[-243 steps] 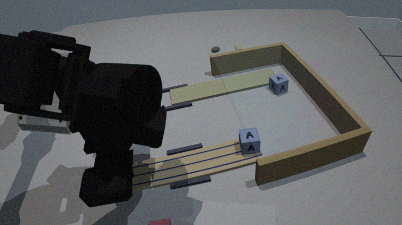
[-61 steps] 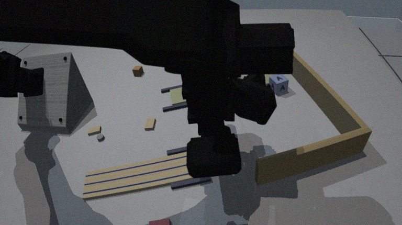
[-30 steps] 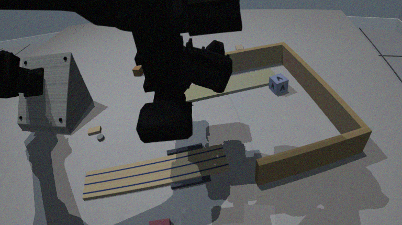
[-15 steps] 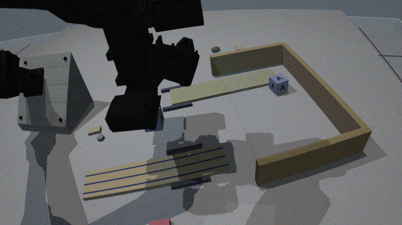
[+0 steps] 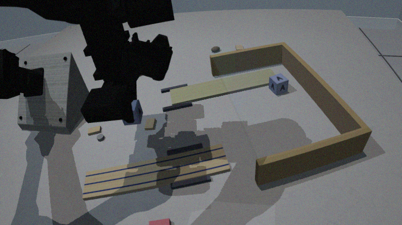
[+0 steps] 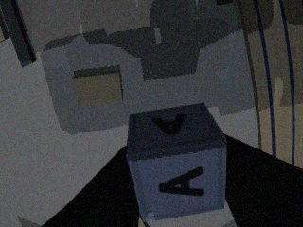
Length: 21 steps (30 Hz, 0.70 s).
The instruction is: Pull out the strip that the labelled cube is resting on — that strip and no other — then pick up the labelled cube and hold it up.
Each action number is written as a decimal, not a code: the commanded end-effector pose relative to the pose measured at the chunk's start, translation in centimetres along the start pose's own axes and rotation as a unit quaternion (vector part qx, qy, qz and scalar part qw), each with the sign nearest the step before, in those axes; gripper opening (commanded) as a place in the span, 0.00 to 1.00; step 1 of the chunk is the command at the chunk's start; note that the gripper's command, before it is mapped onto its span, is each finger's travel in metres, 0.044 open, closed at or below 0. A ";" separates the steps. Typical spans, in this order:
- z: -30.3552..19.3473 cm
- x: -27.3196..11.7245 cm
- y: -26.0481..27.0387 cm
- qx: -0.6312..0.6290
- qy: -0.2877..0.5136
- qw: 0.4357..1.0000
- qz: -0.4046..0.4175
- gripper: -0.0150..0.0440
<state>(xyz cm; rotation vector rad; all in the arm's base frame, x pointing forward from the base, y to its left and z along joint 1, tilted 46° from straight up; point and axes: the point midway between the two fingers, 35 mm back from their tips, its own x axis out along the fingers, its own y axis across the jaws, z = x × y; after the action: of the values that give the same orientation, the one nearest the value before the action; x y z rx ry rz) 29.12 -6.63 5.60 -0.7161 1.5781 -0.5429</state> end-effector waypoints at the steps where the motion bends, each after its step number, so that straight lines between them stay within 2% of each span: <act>1: -0.1 -2.2 0.0 0.006 -0.007 1.000 0.003 0.25; 21: -0.1 -3.1 0.0 0.006 -0.007 1.000 0.003 0.25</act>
<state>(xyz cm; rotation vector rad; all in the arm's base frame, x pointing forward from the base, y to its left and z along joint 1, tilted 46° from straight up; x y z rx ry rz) 29.21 -4.47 7.75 -0.7141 1.5624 -0.5400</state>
